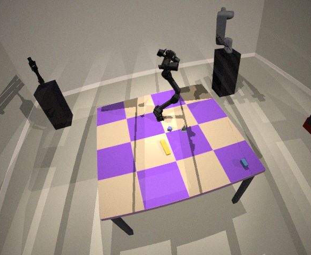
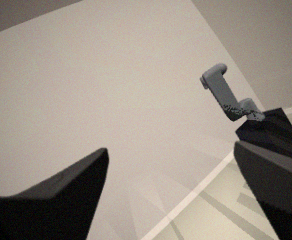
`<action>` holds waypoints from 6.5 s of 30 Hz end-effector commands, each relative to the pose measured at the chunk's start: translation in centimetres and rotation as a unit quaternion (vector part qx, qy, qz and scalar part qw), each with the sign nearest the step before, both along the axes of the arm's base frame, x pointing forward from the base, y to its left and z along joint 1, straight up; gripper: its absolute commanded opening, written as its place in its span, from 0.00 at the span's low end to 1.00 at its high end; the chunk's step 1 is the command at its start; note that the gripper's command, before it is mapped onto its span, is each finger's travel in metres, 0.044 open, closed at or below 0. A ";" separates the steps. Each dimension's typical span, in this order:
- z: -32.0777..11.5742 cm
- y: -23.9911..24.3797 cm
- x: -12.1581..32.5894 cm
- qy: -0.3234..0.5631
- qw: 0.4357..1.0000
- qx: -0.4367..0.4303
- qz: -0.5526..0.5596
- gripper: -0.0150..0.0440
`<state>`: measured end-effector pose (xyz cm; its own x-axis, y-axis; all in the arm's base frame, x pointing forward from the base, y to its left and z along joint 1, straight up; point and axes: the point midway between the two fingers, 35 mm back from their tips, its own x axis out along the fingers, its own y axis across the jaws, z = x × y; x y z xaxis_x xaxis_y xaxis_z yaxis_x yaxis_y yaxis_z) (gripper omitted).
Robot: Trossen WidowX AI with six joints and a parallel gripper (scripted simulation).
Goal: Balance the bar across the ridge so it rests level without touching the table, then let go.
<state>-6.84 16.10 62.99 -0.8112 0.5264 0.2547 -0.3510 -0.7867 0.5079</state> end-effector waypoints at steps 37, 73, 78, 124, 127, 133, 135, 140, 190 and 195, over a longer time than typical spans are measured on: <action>1.1 -25.3 -7.2 0.035 0.914 0.268 0.301 0.79; -11.7 -49.8 11.6 0.110 0.562 0.513 0.640 0.79; -14.1 -50.9 15.5 0.117 0.499 0.530 0.675 0.79; -42.3 -34.1 42.1 0.102 -0.154 0.719 0.670 0.79; -44.1 -31.9 42.4 0.092 -0.193 0.731 0.648 0.79; -47.2 -27.3 42.3 0.070 -0.264 0.753 0.599 0.79; -48.1 -25.8 42.1 0.062 -0.286 0.760 0.580 0.79; -50.2 -22.2 41.2 0.042 -0.335 0.778 0.530 0.79; -57.9 -21.1 41.1 0.035 -0.347 0.783 0.514 0.79; -57.8 -21.2 41.1 0.038 -0.347 0.785 0.512 0.74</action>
